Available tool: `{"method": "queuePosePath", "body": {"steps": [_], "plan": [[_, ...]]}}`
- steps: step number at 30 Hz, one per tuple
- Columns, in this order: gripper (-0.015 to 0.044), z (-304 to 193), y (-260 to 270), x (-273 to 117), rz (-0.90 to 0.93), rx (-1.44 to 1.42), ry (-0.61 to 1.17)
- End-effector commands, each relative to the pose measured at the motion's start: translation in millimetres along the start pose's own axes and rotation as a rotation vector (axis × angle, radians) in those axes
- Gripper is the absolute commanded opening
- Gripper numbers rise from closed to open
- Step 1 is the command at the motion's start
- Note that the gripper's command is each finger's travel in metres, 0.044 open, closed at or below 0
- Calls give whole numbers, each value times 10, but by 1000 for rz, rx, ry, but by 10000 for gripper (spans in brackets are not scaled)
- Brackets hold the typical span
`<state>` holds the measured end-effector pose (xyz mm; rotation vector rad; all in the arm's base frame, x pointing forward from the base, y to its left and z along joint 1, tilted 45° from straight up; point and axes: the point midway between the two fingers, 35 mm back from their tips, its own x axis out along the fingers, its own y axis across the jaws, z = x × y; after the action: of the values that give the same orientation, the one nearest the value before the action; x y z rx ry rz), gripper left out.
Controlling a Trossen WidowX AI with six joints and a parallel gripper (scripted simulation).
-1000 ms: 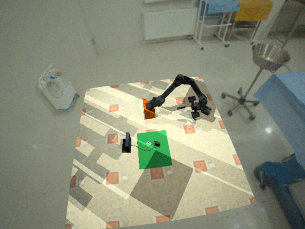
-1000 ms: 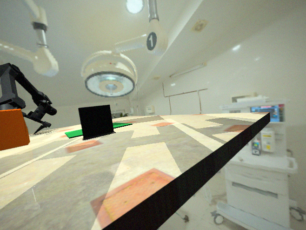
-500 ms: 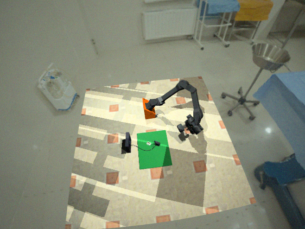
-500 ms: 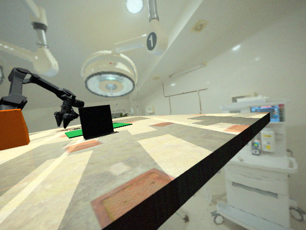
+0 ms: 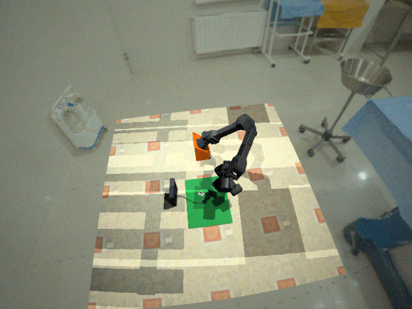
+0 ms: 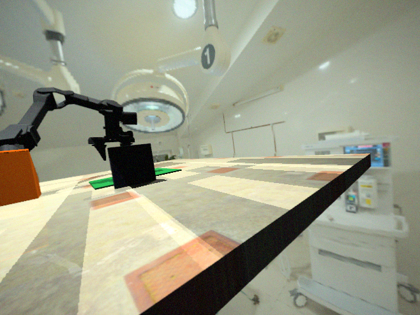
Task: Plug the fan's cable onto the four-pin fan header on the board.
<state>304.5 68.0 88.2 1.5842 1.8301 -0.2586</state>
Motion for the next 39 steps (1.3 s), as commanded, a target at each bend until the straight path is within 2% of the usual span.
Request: {"method": "queuePosePath", "body": {"steps": [1, 4, 6, 18, 21, 26, 39], "plan": [[440, 554, -243, -325, 108, 564, 29], [440, 799, -383, -504, 172, 860, 69], [440, 874, -434, -560, 193, 957, 87], [440, 877, -436, -563, 194, 962, 88], [440, 909, -429, -428, 194, 962, 86], [440, 964, -432, 26, 194, 962, 89], [440, 988, -430, 167, 194, 962, 89]]}}
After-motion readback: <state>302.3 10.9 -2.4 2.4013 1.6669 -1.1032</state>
